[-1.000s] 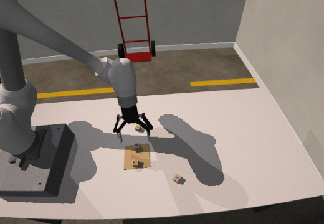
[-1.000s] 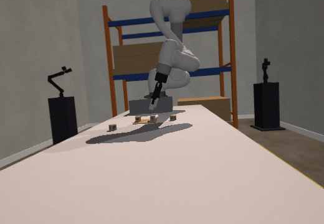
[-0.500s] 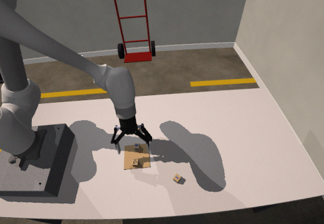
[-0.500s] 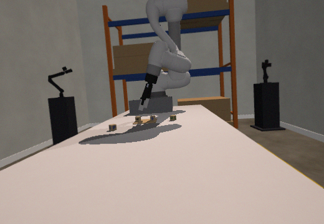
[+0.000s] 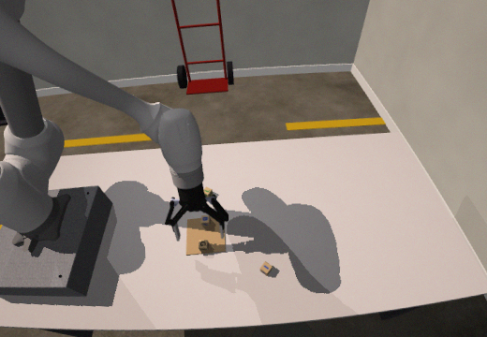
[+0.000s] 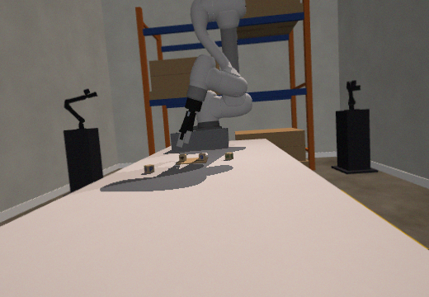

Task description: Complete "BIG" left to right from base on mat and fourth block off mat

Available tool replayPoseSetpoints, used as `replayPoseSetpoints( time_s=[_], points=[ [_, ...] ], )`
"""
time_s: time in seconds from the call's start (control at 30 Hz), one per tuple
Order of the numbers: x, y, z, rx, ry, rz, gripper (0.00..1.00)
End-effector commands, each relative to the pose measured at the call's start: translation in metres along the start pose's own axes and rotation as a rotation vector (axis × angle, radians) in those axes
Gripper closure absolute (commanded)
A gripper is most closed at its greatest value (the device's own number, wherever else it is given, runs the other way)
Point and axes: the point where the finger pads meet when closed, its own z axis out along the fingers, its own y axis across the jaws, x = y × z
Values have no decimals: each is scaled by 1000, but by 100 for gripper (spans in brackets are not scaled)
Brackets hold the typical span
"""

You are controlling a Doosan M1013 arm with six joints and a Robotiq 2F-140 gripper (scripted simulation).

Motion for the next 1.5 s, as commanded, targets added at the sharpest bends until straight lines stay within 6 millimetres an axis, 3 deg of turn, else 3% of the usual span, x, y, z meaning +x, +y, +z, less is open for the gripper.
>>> replayPoseSetpoints(
  time_s=[0.0,1.17,1.2,1.27,1.33,1.4,1.43,1.47],
  points=[
    [0,0,0,0,0,0,0],
    [1,-2,0,0,0,0,0],
    [4,-13,1,0,0,0,0],
    [20,-61,6,0,1,0,0],
    [25,-77,8,0,1,1,0],
    [25,-77,8,0,1,1,0],
    [37,-107,13,0,1,1,0],
    [40,-115,14,0,1,1,0]
  ],
)
